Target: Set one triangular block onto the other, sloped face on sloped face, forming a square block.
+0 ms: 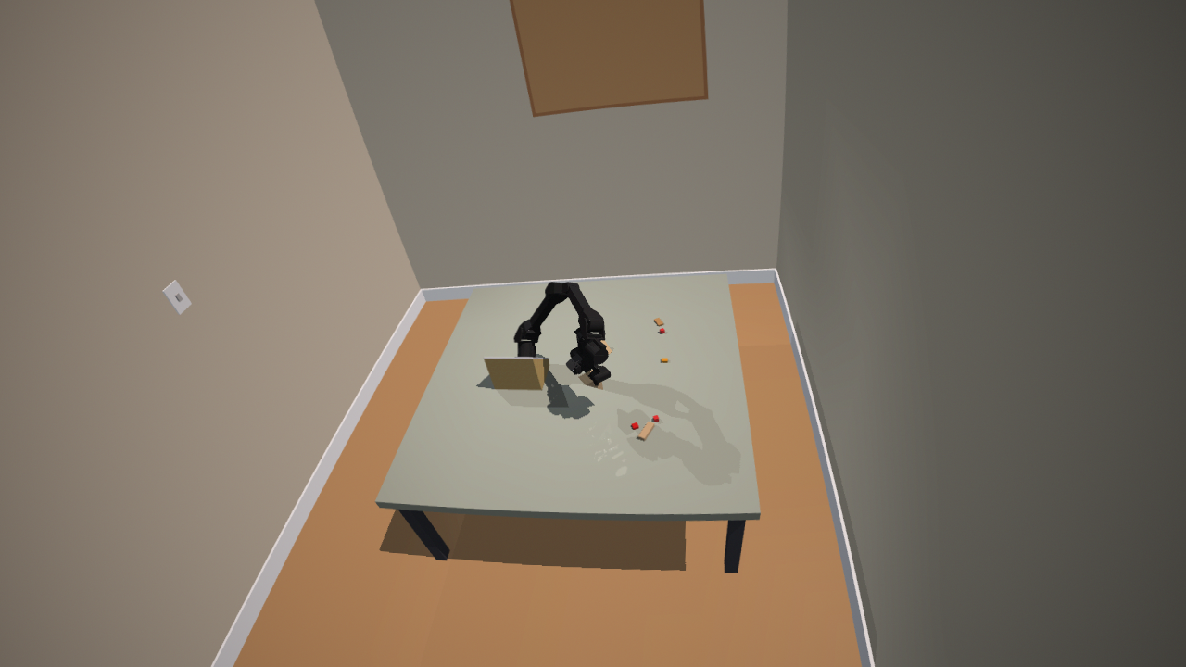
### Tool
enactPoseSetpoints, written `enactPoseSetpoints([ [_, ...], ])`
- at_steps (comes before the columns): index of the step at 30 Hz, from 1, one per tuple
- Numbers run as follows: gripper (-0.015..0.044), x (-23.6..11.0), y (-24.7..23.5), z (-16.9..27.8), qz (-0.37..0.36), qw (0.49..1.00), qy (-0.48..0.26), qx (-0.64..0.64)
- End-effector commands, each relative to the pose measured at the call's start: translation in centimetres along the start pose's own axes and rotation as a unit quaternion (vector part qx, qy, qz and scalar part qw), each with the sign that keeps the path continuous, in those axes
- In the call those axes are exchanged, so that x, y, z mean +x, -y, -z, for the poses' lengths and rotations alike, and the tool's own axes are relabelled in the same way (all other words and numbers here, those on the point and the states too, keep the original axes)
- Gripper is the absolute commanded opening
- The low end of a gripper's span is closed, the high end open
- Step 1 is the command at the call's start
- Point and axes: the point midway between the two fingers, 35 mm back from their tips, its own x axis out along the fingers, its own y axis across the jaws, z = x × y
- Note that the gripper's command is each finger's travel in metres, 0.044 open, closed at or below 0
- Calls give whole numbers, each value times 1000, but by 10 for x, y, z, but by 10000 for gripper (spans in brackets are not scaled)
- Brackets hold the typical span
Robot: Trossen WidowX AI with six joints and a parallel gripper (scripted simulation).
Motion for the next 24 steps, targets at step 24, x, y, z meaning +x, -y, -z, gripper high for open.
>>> enactPoseSetpoints([
  [24, 0, -14, 26, 46, -2, 891, 1, -455],
])
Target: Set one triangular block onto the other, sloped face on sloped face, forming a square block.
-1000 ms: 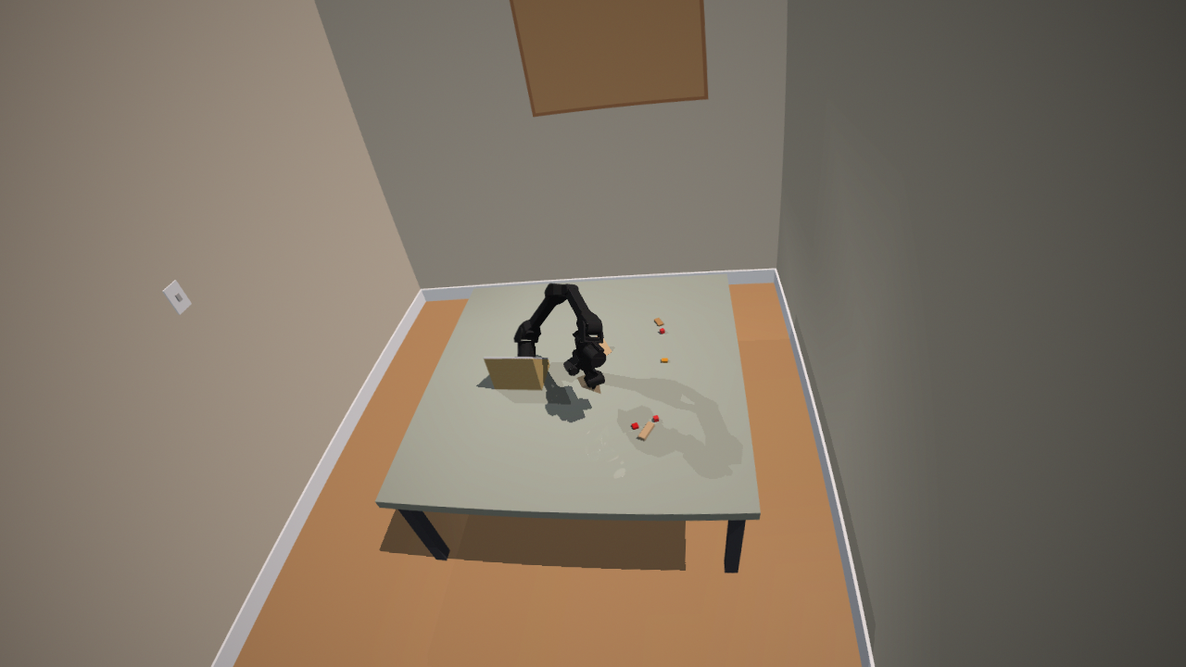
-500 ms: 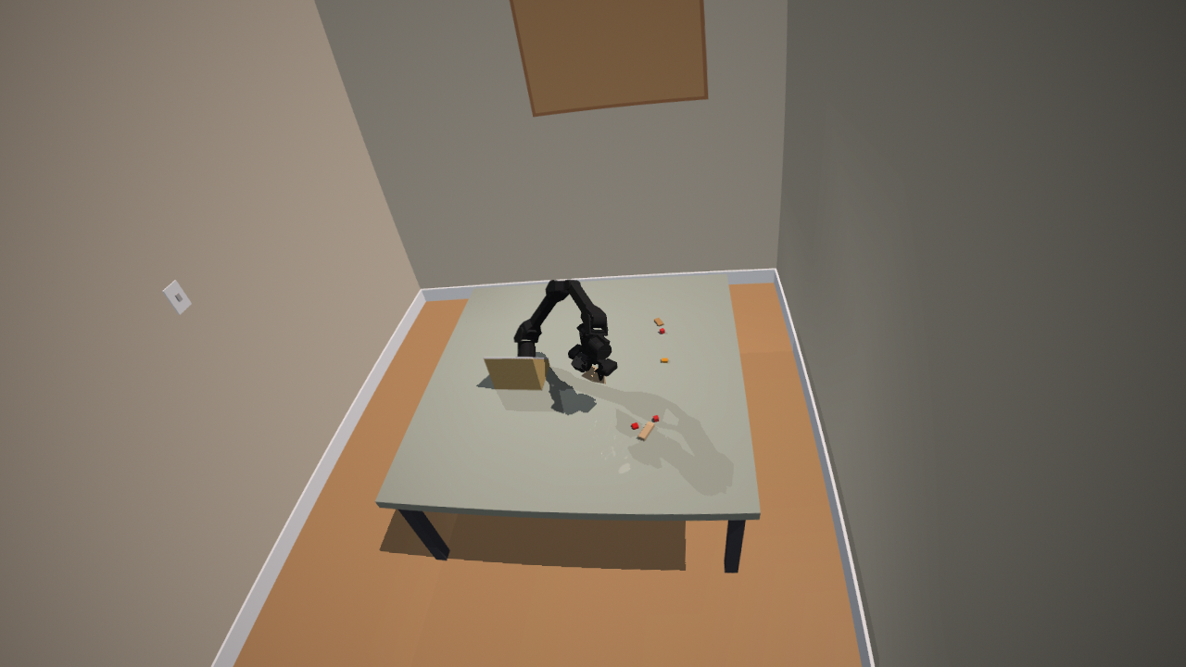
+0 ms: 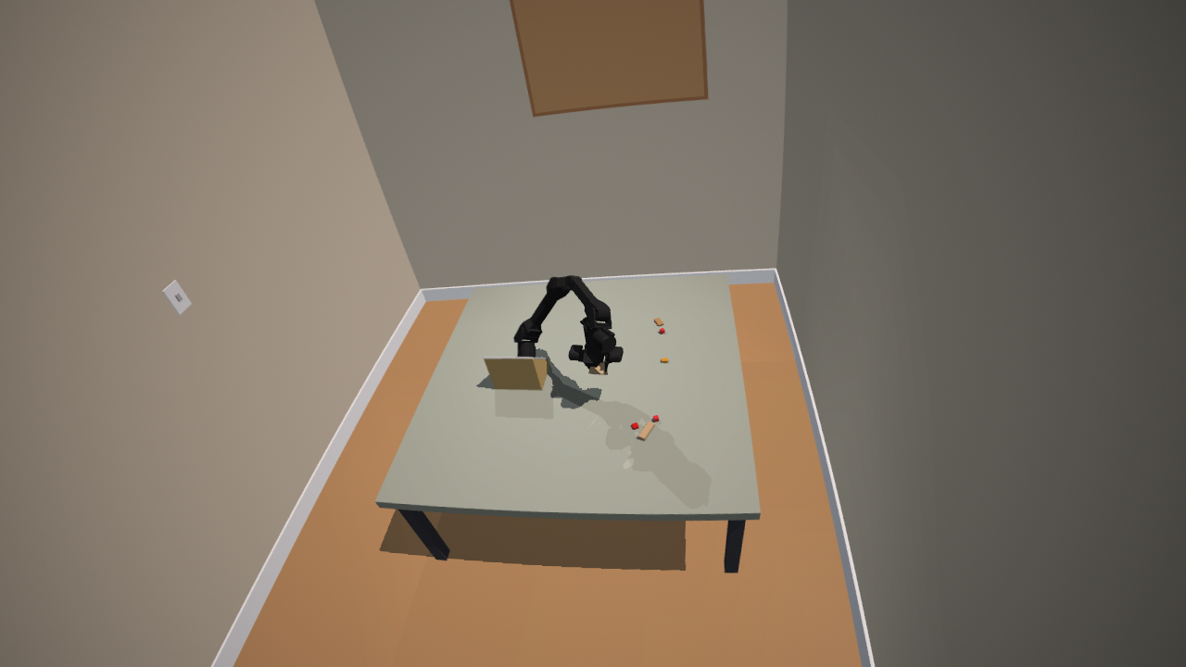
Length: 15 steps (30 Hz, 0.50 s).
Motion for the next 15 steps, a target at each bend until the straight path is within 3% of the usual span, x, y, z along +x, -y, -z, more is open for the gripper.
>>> enactPoseSetpoints([
  [1, 0, -4, -2, 9, -4, 997, -1, -75],
  [15, 0, -9, -7, 35, -2, 950, 2, -311],
])
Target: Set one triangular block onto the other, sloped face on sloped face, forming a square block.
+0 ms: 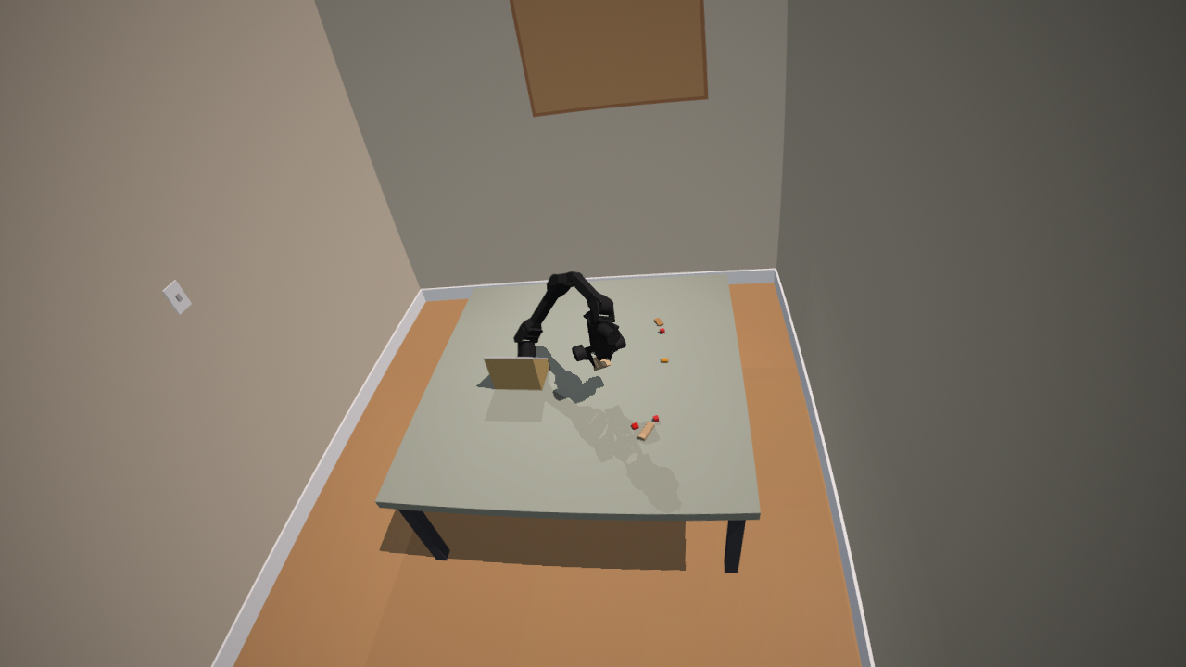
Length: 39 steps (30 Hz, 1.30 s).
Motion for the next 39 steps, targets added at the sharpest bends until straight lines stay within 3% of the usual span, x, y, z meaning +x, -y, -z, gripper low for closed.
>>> enactPoseSetpoints([
  [1, 0, -4, -5, 8, -3, 997, 2, -75],
  [20, 0, -10, -24, 38, 1, 920, 3, -393],
  [39, 0, -15, -42, 69, -3, 744, 3, -668],
])
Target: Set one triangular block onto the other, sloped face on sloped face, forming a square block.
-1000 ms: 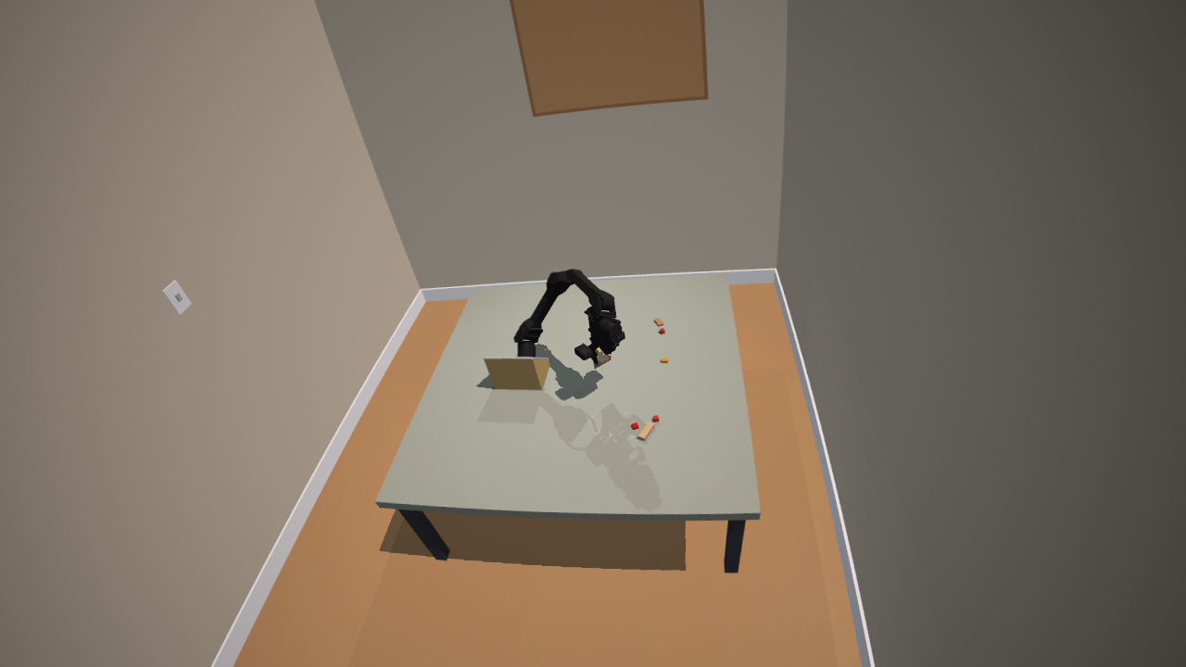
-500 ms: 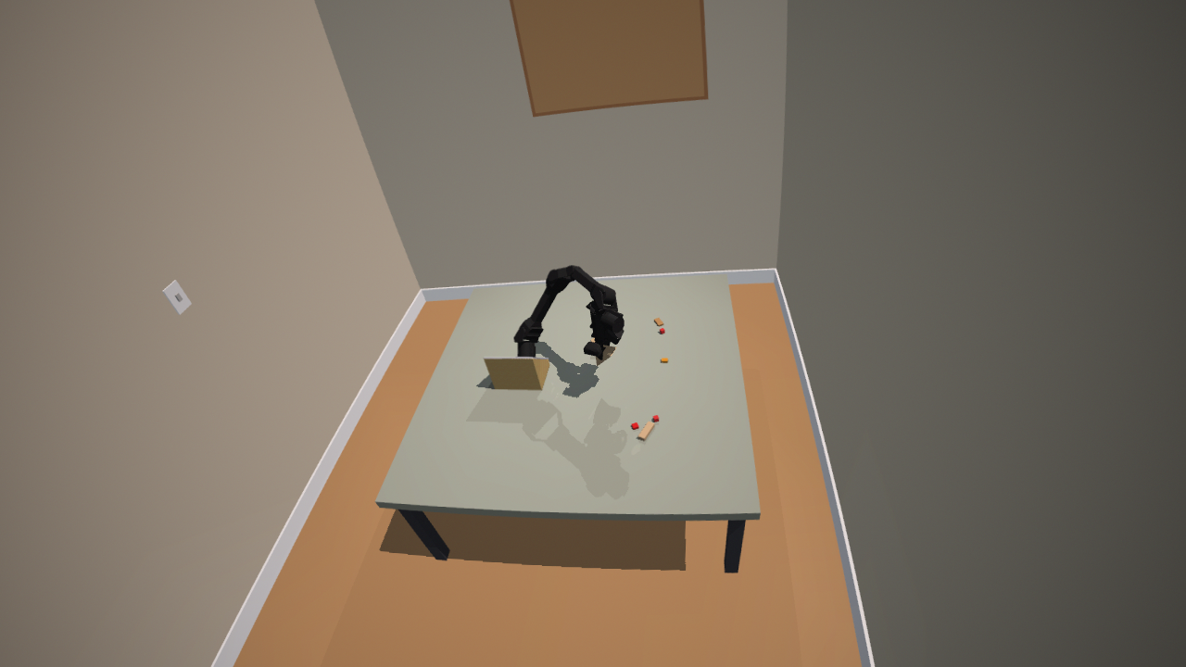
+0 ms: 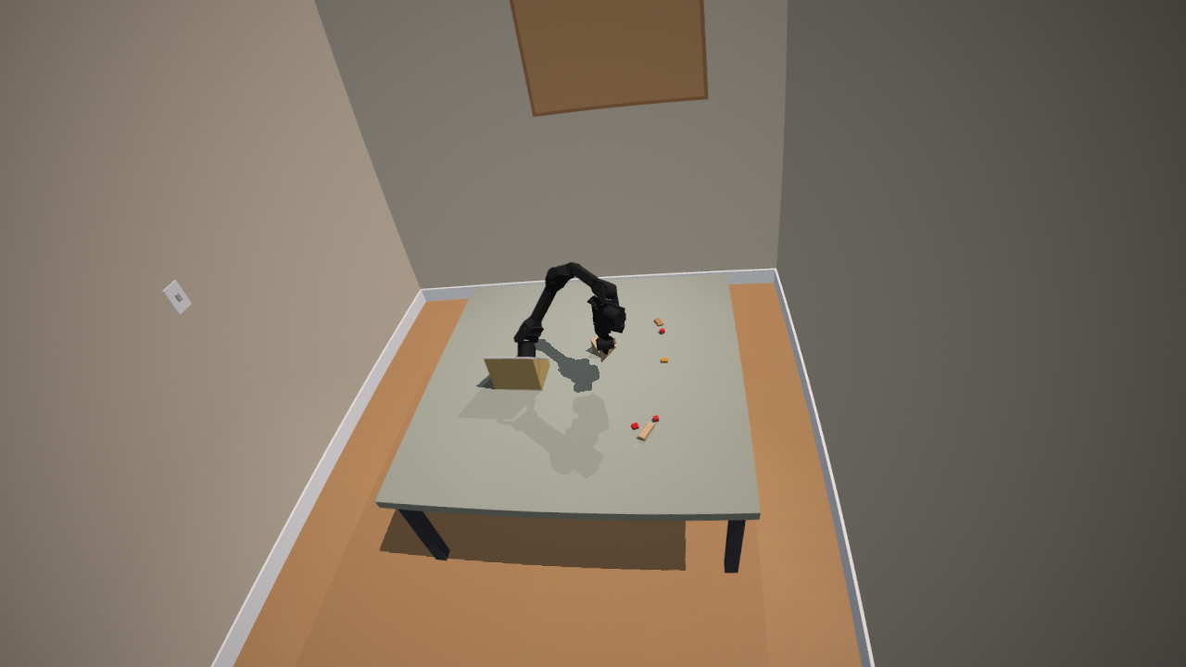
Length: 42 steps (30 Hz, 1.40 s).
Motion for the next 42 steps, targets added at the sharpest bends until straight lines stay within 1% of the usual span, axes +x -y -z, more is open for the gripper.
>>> enactPoseSetpoints([
  [1, 0, -3, -9, -3, -2, 997, 5, -76],
  [11, 0, -5, -28, -9, -3, 969, 7, -246],
  [21, 0, -7, -47, -14, -4, 913, 10, -409],
  [31, 0, -9, -66, -18, -4, 829, 13, -560],
  [42, 0, -11, -88, -21, -3, 708, 18, -706],
])
